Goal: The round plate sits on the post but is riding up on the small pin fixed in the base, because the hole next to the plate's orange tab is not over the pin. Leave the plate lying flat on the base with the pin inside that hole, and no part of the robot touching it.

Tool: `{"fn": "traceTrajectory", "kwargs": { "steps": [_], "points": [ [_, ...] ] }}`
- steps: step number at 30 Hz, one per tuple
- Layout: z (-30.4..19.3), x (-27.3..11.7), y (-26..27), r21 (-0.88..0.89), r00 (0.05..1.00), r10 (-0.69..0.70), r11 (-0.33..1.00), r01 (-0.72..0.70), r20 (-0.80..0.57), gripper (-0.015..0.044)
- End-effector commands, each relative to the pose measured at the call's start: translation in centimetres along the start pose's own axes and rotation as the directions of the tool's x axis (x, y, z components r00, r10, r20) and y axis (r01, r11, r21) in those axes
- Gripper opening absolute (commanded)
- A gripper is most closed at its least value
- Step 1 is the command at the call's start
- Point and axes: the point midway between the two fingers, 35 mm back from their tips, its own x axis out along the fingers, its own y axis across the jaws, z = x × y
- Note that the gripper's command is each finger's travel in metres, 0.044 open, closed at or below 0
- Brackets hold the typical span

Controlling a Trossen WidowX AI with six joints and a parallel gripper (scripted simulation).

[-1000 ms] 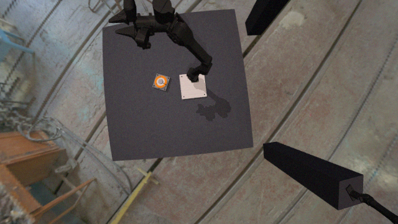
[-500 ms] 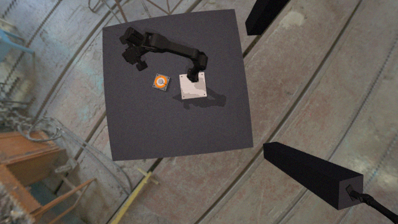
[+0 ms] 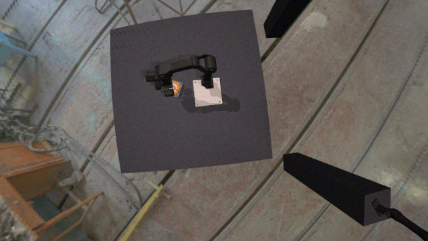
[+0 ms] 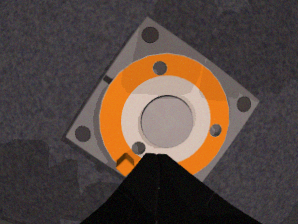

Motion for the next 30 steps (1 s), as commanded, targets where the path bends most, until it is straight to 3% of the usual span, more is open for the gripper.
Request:
{"fn": "traceTrajectory", "kwargs": {
  "steps": [1,10,21,30],
  "points": [
    [-4.4,3.1,0.9,0.078,0.977,-0.036,0.995,0.054,-0.209,0.0],
    [-4.7,3.4,0.4,0.079,0.977,-0.037,0.995,0.055,-0.211,0.0],
    [-5.8,7.7,0.1,0.079,0.977,-0.037,0.995,0.055,-0.211,0.0],
    [-5.7,7.8,0.4,0.079,0.977,-0.037,0.995,0.055,-0.211,0.0]
  ]
}}
